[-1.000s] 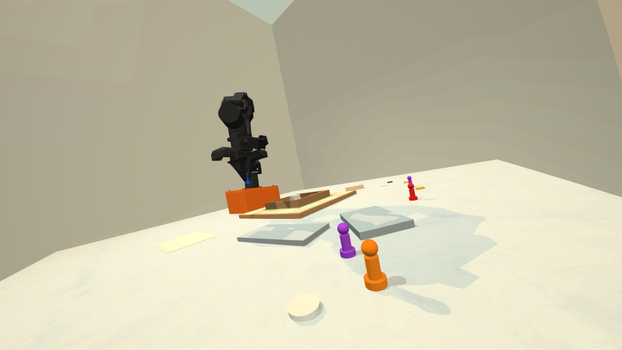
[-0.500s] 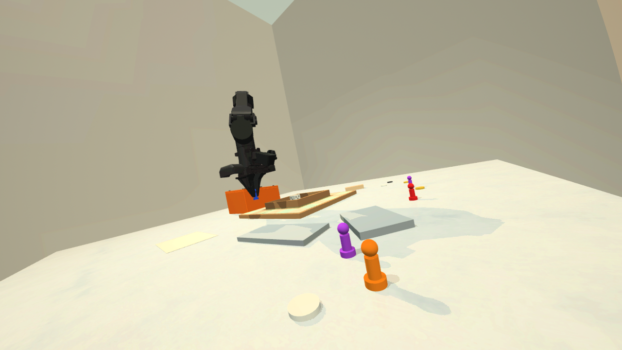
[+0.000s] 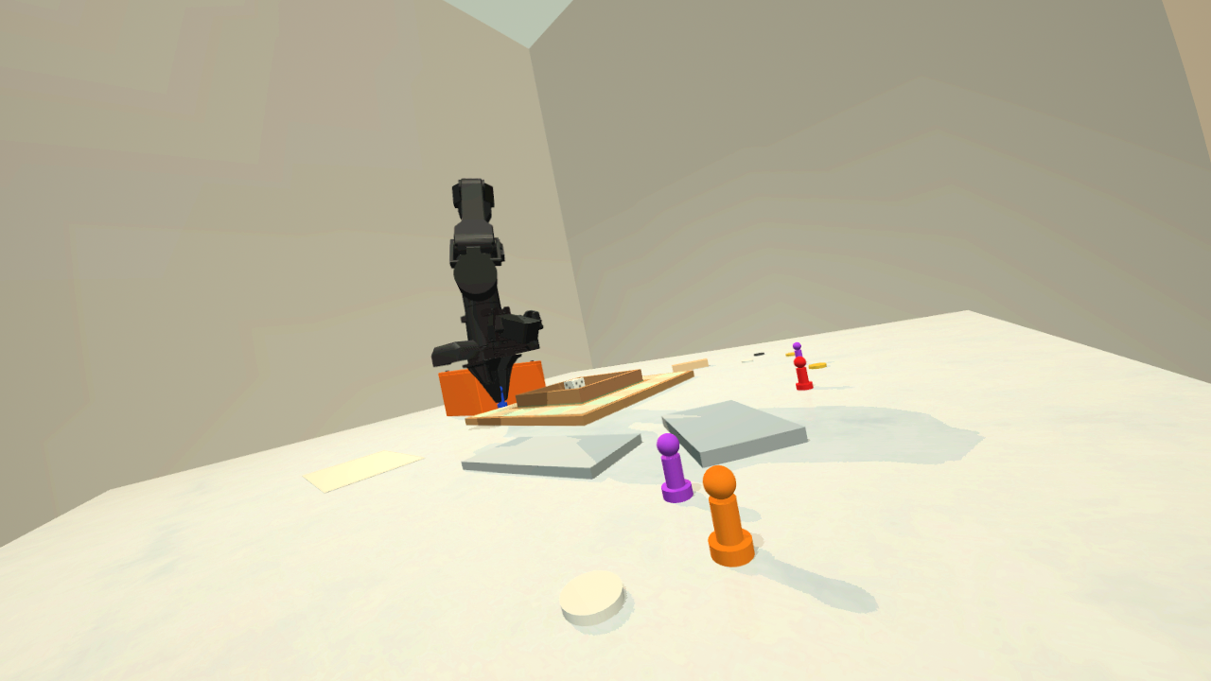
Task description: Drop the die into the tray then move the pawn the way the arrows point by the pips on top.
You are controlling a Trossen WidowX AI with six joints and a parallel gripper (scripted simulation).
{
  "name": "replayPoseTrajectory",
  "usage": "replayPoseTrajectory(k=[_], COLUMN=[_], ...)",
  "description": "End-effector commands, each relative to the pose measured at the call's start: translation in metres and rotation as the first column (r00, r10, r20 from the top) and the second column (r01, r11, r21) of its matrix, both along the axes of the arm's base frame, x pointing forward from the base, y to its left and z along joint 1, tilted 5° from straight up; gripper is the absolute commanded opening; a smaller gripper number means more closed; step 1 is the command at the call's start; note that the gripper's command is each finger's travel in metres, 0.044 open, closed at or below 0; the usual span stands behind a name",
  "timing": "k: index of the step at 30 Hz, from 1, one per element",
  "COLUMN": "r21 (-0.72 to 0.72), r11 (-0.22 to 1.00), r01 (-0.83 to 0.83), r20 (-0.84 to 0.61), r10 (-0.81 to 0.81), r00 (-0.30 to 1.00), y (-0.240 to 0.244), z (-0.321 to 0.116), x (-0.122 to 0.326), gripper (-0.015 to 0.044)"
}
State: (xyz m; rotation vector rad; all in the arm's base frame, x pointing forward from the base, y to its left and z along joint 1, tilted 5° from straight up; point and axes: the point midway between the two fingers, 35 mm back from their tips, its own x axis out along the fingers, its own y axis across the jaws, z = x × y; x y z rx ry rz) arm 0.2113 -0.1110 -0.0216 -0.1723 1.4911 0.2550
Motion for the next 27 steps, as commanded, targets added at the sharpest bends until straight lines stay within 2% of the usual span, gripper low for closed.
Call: replayPoseTrajectory(k=[1,5,15,19,22,25,27], r21=[0.003,0.003,0.001,0.002,0.002,0.003,0.007], r11=[1.000,1.000,1.000,1.000,1.000,1.000,0.998], r01=[0.004,0.004,0.000,0.003,0.004,0.020,0.066], r20=[-0.005,-0.005,-0.002,-0.005,-0.005,-0.006,-0.009], r10=[-0.004,-0.004,0.000,-0.003,-0.004,-0.020,-0.066], r00=[1.000,1.000,1.000,1.000,1.000,1.000,0.998], y=[0.001,0.001,0.000,-0.002,-0.003,0.005,0.026], z=[-0.007,-0.012,-0.005,0.039,0.042,0.048,0.067], x=[-0.001,-0.001,0.000,-0.002,-0.003,-0.002,-0.004], gripper=[0.0000,0.0000,0.0263,0.0368,0.0440,0.0440,0.0440])
